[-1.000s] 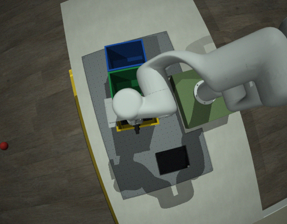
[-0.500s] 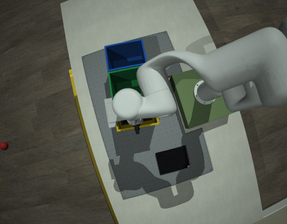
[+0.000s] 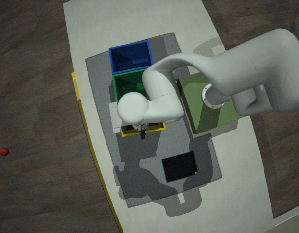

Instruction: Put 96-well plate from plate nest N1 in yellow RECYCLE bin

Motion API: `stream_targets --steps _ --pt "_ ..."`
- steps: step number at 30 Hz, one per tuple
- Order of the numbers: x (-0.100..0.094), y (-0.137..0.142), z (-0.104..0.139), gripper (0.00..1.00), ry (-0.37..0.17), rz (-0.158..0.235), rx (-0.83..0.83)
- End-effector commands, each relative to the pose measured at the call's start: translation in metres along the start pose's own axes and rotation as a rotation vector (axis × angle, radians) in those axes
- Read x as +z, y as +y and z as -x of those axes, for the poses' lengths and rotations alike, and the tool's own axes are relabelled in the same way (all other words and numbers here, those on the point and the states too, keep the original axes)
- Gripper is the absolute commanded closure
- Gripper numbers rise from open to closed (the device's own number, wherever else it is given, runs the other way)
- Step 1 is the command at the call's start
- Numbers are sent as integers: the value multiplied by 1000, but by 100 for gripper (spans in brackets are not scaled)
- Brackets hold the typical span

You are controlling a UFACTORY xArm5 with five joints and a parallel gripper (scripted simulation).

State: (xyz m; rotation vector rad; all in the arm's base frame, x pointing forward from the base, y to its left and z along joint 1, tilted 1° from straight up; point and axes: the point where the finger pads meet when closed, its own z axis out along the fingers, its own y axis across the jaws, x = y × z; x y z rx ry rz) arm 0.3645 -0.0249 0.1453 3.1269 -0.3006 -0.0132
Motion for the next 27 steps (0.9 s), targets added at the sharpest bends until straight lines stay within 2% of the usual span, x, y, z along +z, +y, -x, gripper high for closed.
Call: stream_targets --steps 1,27 --pt "-1 0 -1 100 4 0 0" --pt "3 0 -1 100 4 0 0"
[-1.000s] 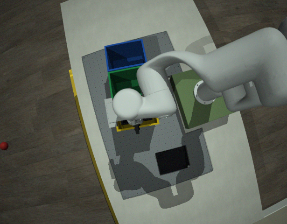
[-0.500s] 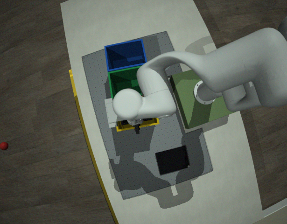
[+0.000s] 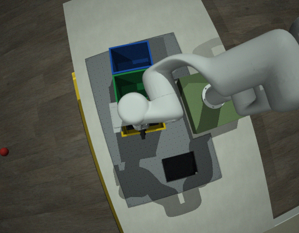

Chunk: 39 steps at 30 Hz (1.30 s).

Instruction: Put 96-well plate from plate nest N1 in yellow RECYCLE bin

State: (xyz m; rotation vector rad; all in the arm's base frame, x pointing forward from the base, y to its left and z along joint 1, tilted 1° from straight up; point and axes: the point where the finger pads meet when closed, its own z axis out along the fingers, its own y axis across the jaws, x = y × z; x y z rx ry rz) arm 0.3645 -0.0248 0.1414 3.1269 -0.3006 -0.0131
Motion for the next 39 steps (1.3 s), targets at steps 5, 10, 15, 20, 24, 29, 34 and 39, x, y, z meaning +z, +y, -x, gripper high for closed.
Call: stream_targets --steps 5,10,15,20,24,29,34,39 --pt "0 0 -1 100 4 0 0" --pt "1 0 -1 100 4 0 0" --pt "2 0 -1 100 4 0 0" --pt "3 0 -1 100 4 0 0" --pt "3 0 -1 100 4 0 0" --pt "4 0 -1 0 4 0 0" --pt "4 0 -1 0 4 0 0" --pt "4 0 -1 0 4 0 0"
